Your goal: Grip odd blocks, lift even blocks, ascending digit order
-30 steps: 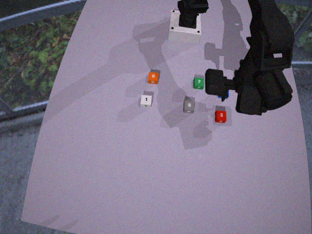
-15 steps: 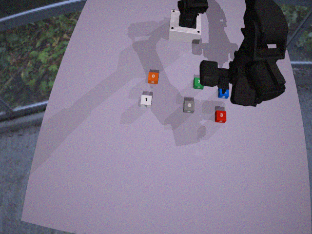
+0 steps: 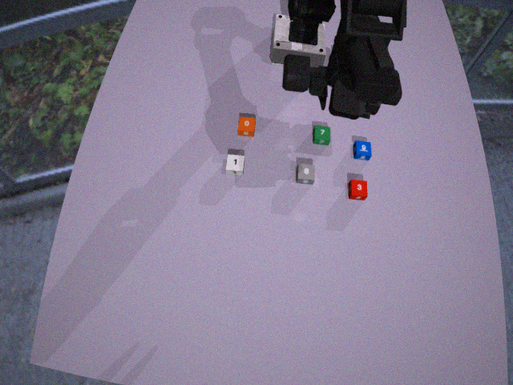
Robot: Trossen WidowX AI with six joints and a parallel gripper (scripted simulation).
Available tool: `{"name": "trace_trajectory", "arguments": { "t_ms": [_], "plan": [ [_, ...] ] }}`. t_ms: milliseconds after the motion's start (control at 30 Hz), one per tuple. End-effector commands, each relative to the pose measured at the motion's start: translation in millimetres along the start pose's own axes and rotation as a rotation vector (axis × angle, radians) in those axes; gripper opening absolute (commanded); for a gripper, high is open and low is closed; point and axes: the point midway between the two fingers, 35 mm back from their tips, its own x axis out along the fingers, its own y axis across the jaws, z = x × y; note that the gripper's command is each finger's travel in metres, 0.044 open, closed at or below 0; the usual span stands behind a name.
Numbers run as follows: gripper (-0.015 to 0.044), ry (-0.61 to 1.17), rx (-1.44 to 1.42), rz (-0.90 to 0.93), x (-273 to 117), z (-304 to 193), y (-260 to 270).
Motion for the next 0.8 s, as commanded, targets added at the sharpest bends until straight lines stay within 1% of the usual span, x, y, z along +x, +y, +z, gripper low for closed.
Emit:
{"name": "trace_trajectory", "arguments": {
  "t_ms": [0, 67, 100, 200, 233, 767],
  "plan": [
    [0.0225, 0.012, -0.003, -0.004, 38.1, -2.6, -2.0],
    [0.0278, 0.012, -0.003, -0.004, 67.7, -5.0, -2.4],
    [0.0304, 0.012, -0.003, -0.004, 75.3, -6.3, -2.6],
    [0.0383, 0.012, -0.003, -0.004, 77.9, -6.7, -2.6],
    [0.04, 0.012, -0.003, -0.004, 77.9, -6.7, -2.6],
    [0.04, 0.012, -0.003, -0.004, 101.0, -6.5, -2.6]
  ]
}}
